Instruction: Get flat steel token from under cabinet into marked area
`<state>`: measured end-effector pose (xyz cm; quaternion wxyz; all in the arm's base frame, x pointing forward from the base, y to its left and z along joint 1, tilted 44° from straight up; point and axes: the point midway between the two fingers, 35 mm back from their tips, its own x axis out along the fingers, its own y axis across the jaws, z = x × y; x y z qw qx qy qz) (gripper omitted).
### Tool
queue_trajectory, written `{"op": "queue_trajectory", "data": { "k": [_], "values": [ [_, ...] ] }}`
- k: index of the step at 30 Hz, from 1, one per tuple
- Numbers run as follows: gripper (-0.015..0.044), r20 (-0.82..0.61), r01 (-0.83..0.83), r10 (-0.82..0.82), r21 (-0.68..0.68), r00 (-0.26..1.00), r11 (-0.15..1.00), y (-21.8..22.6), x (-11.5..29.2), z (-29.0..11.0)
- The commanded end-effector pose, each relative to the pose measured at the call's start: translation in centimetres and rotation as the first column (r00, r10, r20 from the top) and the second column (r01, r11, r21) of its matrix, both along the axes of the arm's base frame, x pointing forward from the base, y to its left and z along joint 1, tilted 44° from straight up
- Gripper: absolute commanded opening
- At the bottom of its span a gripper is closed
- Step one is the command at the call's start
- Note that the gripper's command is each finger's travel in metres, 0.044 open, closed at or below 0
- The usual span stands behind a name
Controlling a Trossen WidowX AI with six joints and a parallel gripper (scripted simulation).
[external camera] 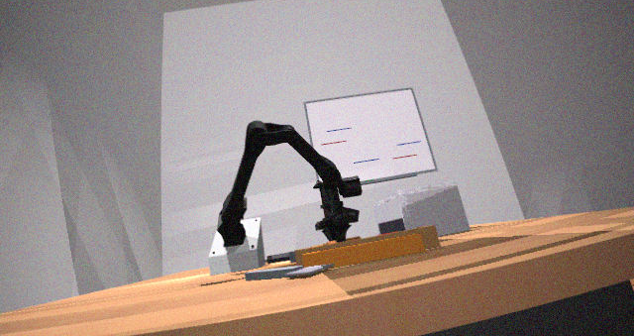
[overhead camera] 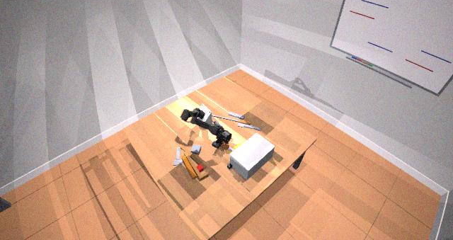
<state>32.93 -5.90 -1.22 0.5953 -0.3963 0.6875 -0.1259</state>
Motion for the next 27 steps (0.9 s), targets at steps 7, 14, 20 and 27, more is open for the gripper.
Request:
{"op": "queue_trajectory", "data": {
  "k": [7, 14, 20, 27],
  "values": [
    [0.0000, -0.005, 0.001, -0.001, -0.003, 1.000, 1.000, -0.5, -1.2, 0.3],
    [0.0000, -0.006, 0.001, -0.001, -0.003, 1.000, 1.000, -0.7, -2.0, 0.5],
    [0.0000, -0.006, 0.001, -0.001, -0.003, 1.000, 1.000, -1.0, -2.6, 0.7],
    [0.0000, -0.007, 0.001, -0.001, -0.004, 1.000, 1.000, -1.2, -3.3, 0.9]
  ]
}}
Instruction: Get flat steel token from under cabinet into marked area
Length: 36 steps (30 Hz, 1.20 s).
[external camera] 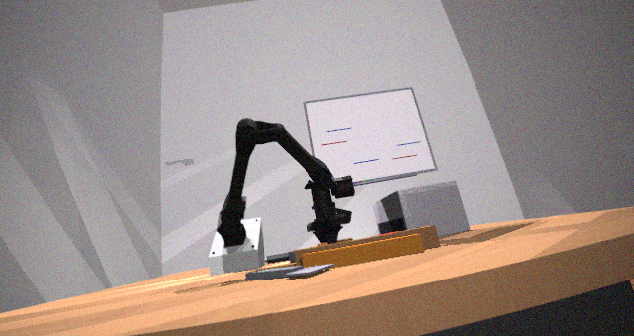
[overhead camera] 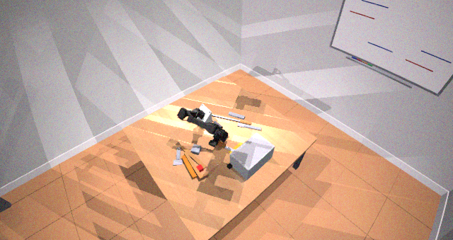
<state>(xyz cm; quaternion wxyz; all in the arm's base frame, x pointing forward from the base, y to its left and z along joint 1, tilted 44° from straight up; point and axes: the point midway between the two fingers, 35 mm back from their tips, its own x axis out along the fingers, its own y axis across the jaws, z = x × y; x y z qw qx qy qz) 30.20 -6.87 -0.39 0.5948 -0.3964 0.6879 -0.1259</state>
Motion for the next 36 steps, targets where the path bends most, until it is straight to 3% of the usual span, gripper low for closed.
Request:
{"op": "queue_trajectory", "data": {
  "k": [1, 36],
  "values": [
    [0.0000, -0.005, 0.000, 0.000, -0.003, 1.000, 1.000, -0.3, -0.7, 0.1],
    [0.0000, -0.008, 0.000, 0.000, -0.004, 1.000, 1.000, -1.7, -4.5, 1.4]
  ]
}}
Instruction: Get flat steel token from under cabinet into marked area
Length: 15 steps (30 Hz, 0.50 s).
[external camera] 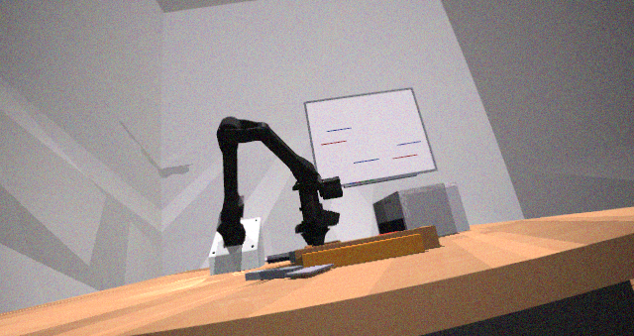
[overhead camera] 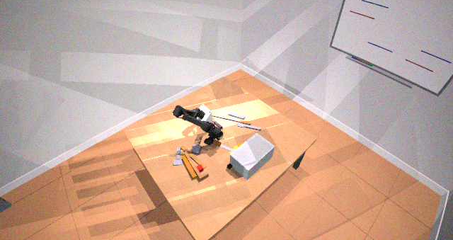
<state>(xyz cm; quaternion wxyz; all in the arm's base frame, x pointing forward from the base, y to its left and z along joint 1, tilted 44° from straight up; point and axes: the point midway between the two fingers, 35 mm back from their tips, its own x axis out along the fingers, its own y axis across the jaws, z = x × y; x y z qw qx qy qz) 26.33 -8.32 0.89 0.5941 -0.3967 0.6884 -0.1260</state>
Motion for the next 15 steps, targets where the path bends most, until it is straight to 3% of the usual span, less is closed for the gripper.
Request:
{"op": "queue_trajectory", "data": {
  "k": [1, 15],
  "values": [
    [0.0000, -0.006, 0.000, 0.000, -0.003, 1.000, 1.000, -0.27, -0.72, 0.13],
    [0.0000, -0.001, 0.000, 0.000, 0.000, 1.000, 1.000, -0.49, -1.22, 0.45]
  ]
}}
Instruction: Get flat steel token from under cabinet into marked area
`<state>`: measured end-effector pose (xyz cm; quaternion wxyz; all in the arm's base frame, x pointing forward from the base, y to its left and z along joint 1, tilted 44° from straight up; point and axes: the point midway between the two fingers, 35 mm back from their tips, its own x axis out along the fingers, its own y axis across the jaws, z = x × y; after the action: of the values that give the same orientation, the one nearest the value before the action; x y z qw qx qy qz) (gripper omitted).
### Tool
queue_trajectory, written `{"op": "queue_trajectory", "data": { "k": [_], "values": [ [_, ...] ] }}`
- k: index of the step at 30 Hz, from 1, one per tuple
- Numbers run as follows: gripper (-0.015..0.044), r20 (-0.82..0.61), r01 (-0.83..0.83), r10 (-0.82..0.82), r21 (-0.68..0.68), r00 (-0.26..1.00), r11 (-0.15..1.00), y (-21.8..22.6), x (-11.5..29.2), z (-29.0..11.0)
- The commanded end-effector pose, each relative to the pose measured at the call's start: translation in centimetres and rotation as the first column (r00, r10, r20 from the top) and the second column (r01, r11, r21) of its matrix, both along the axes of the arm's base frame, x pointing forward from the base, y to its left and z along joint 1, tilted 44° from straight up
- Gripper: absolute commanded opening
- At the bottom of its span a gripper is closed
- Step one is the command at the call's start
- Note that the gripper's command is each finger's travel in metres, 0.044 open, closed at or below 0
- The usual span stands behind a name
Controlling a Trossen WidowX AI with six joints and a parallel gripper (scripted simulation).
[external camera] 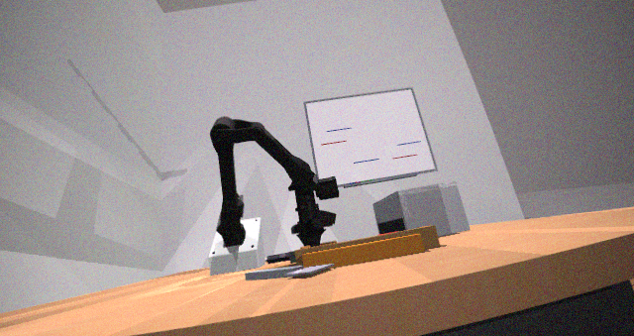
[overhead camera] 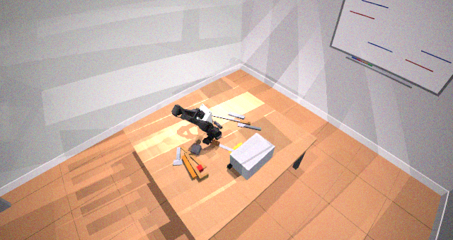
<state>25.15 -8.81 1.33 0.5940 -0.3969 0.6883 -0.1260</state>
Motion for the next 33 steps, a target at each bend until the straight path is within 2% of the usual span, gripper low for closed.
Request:
{"op": "queue_trajectory", "data": {
  "k": [1, 14, 33],
  "values": [
    [0.0000, -0.001, 0.000, 0.000, 0.000, 1.000, 1.000, -0.01, -0.08, 0.03],
    [0.0000, 0.000, 0.007, -0.007, -0.002, 1.000, 1.000, -0.13, -0.93, 0.46],
    [0.0000, 0.100, 0.110, -0.110, 0.006, 0.989, 0.994, -0.16, -1.01, 0.52]
  ]
}}
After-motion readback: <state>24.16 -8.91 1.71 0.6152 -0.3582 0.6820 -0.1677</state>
